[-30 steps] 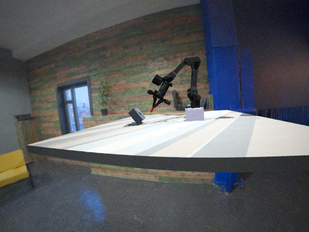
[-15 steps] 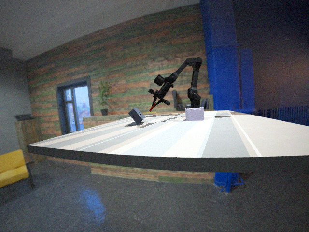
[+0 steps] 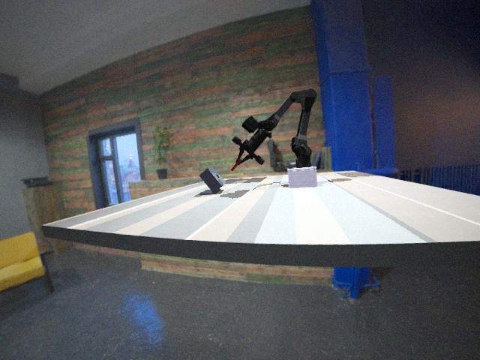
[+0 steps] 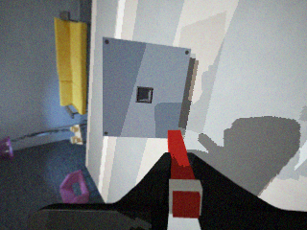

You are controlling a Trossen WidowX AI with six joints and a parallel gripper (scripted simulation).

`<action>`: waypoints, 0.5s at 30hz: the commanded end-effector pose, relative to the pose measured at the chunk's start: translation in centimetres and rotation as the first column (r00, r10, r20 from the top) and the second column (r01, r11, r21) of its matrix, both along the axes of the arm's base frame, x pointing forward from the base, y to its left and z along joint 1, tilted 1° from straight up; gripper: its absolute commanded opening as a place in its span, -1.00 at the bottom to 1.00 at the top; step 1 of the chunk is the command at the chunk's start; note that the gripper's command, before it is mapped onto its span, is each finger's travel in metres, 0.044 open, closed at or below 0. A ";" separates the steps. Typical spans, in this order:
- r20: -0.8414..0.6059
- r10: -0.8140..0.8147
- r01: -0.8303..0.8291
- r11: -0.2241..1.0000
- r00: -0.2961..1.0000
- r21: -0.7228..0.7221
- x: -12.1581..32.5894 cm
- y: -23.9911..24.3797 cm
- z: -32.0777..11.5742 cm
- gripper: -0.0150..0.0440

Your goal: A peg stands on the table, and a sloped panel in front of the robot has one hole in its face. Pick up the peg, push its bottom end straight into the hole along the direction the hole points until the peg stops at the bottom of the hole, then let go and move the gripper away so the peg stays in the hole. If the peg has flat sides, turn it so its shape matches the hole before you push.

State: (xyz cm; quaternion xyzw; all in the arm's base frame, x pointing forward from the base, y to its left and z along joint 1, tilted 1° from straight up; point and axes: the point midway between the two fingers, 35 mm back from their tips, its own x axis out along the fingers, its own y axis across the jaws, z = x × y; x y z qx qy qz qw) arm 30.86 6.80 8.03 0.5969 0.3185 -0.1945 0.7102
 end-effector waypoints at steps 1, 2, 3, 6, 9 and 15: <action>0.032 -0.021 0.021 1.000 0.999 0.015 0.1 -0.3 0.4 -0.49; 0.038 -0.025 0.025 1.000 0.999 0.019 0.1 -0.4 0.4 -0.49; 0.044 -0.029 0.028 0.999 0.999 0.022 0.1 -0.4 0.5 -0.49; 0.056 -0.037 0.036 0.999 0.998 0.029 0.1 -0.6 0.5 -0.49; 0.059 -0.039 0.037 0.999 0.997 0.031 0.2 -0.6 0.5 -0.49; 0.071 -0.047 0.044 0.998 0.996 0.039 0.8 -0.6 0.4 -0.49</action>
